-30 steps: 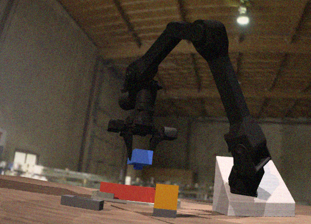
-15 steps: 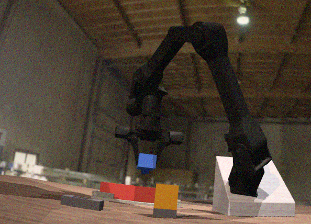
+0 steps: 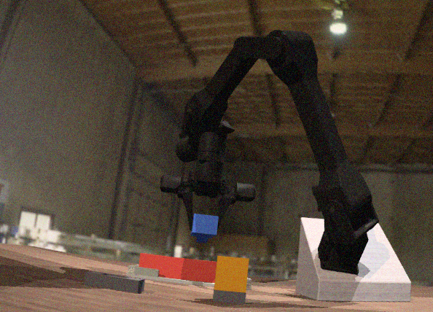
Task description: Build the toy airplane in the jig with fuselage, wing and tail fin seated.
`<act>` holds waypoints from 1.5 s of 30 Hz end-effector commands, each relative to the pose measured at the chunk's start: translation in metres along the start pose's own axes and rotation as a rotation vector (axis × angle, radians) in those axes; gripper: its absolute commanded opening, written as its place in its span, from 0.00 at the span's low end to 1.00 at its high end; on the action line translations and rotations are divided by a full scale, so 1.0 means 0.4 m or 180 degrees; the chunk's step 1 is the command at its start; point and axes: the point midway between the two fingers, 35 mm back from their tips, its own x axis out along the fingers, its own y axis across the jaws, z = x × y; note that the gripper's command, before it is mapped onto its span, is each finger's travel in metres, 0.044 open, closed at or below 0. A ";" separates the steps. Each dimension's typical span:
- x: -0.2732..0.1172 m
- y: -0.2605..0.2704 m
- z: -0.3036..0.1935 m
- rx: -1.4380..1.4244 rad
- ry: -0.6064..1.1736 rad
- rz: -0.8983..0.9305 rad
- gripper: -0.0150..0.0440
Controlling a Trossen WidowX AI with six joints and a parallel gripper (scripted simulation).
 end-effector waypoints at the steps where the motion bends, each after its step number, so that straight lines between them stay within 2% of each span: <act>1: 0.001 -0.004 0.005 0.0013 -0.0012 -0.0008 0.58; 27: 0.099 -0.004 0.005 0.0012 -0.0009 -0.0006 0.58; 45: 0.104 -0.005 0.007 0.0012 -0.0009 -0.0006 0.58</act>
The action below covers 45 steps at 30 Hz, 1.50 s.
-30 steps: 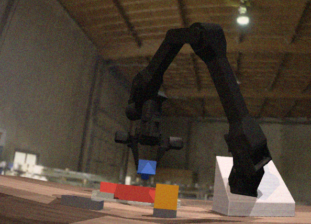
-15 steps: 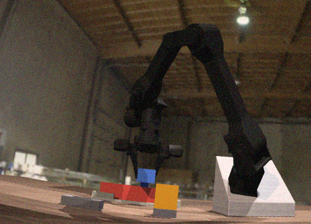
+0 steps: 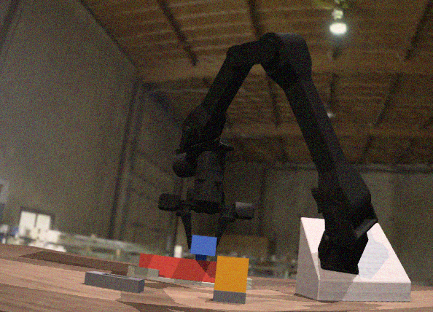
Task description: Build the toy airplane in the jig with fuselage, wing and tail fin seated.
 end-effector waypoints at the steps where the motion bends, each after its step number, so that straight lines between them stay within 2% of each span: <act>1: 0.007 0.000 0.000 0.0007 0.0012 0.0004 0.58; 25: 0.007 -0.001 0.004 0.0007 0.0012 0.0004 0.58; 30: 0.001 0.000 0.001 0.0000 0.0000 0.0004 0.53; 35: 0.001 0.000 0.001 0.0000 0.0000 0.0004 0.31; 45: 0.001 0.000 0.001 0.0000 0.0000 0.0004 0.75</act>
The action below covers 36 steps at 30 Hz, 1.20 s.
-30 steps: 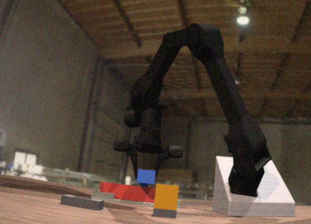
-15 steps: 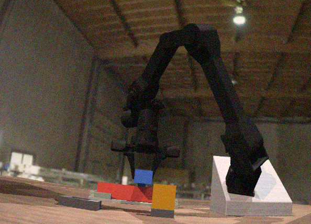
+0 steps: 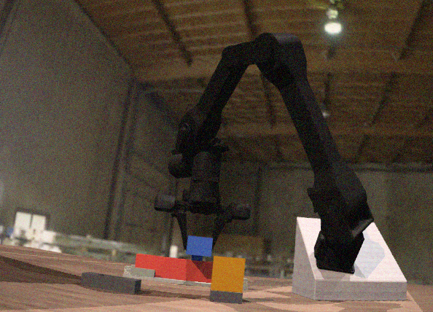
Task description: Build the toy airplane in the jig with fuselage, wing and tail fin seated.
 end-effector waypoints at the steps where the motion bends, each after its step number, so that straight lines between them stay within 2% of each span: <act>1: 0.000 0.000 0.000 0.0000 -0.0001 -0.0001 0.79; 6: 0.000 0.000 0.000 0.0000 -0.0001 -0.0001 1.00; 13: -0.006 0.001 0.001 0.0000 -0.0001 -0.0001 1.00; 20: -0.209 0.001 0.003 0.0009 0.0004 -0.0005 1.00; 26: -0.214 0.006 0.007 -0.0039 0.0004 -0.0005 1.00; 36: -0.211 0.008 0.009 -0.2837 0.0006 -0.0002 1.00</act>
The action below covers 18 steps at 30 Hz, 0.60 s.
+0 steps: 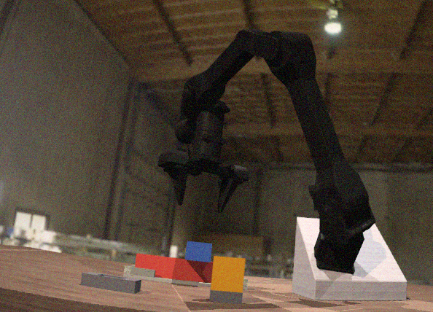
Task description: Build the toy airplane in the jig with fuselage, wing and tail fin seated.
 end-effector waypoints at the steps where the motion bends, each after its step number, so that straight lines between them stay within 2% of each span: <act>1: 0.002 -0.001 0.000 -0.1668 0.0015 -0.0014 1.00; 7: 0.004 0.000 0.001 -0.3259 0.0019 -0.0010 1.00; 18: 0.004 0.000 0.001 -0.3307 0.0019 -0.0010 1.00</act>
